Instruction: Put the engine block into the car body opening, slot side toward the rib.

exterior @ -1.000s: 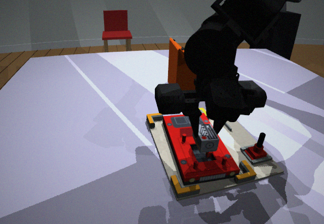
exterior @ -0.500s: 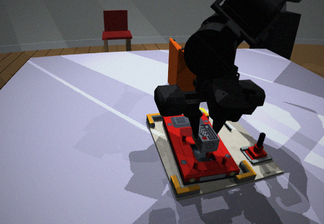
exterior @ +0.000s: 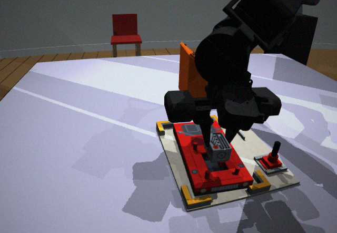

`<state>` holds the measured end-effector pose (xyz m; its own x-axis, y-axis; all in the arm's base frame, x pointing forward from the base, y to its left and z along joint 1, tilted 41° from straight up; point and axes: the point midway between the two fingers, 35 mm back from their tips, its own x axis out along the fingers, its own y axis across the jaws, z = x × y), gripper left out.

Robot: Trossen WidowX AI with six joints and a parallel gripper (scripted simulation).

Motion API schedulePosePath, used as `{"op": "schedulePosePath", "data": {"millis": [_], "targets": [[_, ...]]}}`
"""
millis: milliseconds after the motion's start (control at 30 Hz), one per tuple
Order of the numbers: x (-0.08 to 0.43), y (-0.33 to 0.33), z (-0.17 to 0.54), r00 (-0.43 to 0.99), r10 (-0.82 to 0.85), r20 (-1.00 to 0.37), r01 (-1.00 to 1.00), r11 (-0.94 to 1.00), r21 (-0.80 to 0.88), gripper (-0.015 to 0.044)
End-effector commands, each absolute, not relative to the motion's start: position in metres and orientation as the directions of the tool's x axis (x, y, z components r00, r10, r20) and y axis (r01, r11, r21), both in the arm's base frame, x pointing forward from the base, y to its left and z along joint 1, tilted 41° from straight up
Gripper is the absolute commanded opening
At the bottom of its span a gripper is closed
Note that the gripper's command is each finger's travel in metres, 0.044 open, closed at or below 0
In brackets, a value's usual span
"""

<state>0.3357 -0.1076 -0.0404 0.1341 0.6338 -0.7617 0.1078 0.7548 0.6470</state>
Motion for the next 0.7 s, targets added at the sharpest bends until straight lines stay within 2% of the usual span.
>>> {"op": "schedulePosePath", "data": {"millis": [0,667], "targets": [[0.3365,-0.1083,-0.0408,0.136,0.631,-0.764,0.082,0.762,0.643,0.0159],[0.3369,-0.108,-0.0415,0.136,0.631,-0.764,0.1,0.759,0.644,0.0159]]}}
